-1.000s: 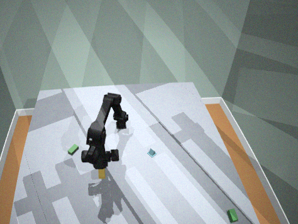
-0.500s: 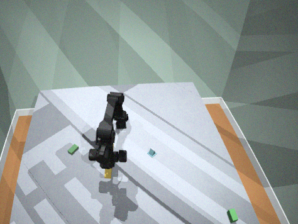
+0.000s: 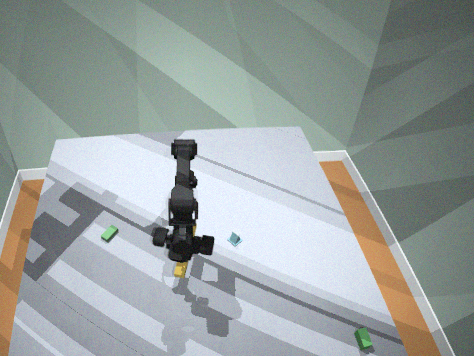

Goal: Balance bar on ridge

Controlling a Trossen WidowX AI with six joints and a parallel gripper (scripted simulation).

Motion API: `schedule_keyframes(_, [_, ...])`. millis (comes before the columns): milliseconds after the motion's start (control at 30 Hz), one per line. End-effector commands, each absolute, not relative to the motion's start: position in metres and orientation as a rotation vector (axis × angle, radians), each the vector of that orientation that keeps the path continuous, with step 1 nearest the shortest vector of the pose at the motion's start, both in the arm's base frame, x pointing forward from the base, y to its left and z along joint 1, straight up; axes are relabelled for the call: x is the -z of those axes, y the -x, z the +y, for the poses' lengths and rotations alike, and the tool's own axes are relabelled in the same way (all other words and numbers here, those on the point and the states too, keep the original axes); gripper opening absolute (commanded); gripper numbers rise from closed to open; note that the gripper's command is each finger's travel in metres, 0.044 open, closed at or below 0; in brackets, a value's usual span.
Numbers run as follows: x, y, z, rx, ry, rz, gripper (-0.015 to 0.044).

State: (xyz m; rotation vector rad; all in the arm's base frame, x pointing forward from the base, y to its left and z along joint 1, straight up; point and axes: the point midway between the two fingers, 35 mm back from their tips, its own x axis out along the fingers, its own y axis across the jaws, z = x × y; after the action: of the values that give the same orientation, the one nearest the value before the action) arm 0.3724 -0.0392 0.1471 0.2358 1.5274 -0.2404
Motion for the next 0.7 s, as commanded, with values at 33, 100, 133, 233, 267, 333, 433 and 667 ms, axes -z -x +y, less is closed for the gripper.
schedule_keyframes(33, [-0.151,-0.368,-0.016,0.285,-0.293,1.512,0.0000])
schedule_keyframes(100, [-0.151,-0.367,-0.008,0.302,-0.312,1.510,0.0000])
schedule_keyframes(133, [-0.151,-0.366,-0.004,0.310,-0.322,1.509,0.0000])
schedule_keyframes(233, [-0.151,-0.363,0.007,0.336,-0.351,1.505,0.0000])
schedule_keyframes(267, [-0.151,-0.362,0.011,0.345,-0.361,1.504,0.0000])
schedule_keyframes(333, [-0.151,-0.359,0.019,0.363,-0.380,1.501,0.0000])
schedule_keyframes(433, [-0.151,-0.356,0.030,0.389,-0.409,1.497,0.0000])
schedule_keyframes(667, [-0.150,-0.345,0.055,0.451,-0.478,1.486,0.0000])
